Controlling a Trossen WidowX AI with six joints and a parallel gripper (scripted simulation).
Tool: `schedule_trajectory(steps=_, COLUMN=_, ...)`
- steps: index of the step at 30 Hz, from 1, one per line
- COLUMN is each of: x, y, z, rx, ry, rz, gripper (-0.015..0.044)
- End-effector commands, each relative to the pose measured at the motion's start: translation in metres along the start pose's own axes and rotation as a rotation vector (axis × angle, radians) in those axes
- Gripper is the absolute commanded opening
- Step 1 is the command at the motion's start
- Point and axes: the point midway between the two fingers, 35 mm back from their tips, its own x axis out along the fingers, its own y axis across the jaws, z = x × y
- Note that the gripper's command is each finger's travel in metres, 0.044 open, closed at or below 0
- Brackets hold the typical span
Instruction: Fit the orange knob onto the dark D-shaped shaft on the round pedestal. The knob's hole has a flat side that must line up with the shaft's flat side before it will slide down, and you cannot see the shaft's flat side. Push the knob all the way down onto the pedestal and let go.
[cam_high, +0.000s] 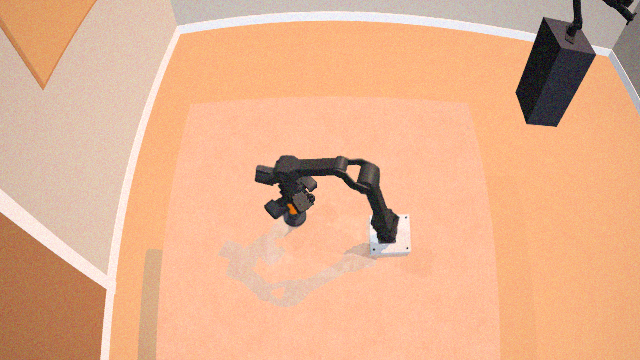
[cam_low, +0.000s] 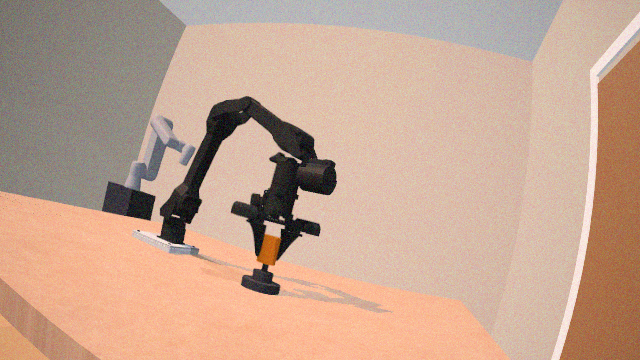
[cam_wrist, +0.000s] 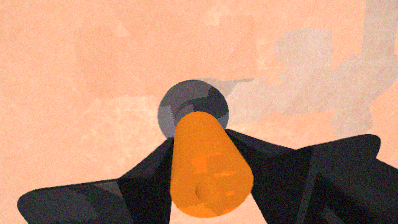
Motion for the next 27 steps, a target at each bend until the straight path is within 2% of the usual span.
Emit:
schedule_trajectory(steps=1, x=-0.0043, y=-0.0019, z=-0.0036, rx=-0.110, ry=0.010, rz=-0.003, gripper=0.0000)
schedule_trajectory(steps=27, x=0.0004, y=0.0005, z=-0.0005, rx=-0.151, ry=0.010, rz=-0.003, gripper=0.0000)
